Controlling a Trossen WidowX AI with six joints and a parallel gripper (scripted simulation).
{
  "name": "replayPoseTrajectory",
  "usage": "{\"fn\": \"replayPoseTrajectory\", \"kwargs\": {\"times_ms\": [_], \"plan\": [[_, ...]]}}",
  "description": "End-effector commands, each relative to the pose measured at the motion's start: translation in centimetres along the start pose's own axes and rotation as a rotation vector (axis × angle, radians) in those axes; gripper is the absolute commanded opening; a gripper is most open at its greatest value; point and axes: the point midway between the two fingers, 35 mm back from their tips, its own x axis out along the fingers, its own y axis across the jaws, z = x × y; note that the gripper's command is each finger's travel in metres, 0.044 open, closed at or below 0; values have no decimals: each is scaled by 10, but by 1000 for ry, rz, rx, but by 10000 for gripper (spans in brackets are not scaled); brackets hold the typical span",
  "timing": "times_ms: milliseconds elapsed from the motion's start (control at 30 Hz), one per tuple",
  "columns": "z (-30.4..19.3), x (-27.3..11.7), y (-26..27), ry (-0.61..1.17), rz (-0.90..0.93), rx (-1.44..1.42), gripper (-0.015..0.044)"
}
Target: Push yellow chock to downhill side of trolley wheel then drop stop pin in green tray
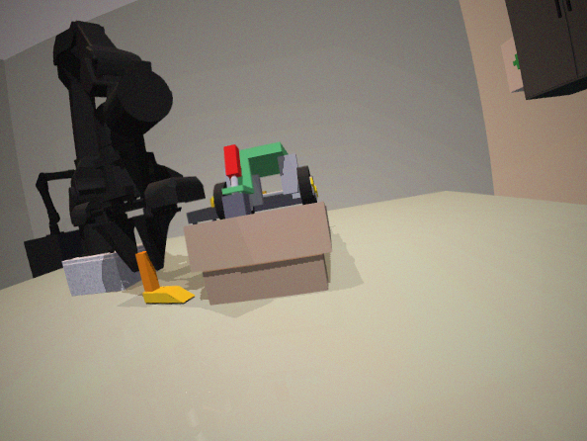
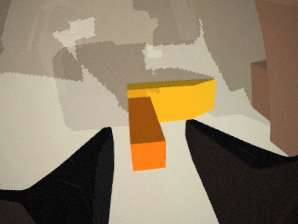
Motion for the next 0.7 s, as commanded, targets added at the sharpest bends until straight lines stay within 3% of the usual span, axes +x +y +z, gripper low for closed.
{"fn": "replayPoseTrajectory", "kwargs": {"times_ms": [0,267,400,667], "plan": [[2,7,2,-7,7,6,190],[2,16,3,-7,7,6,190],[1,13,1,-2,3,0,85],[1,13,1,-2,3,0,32]]}}
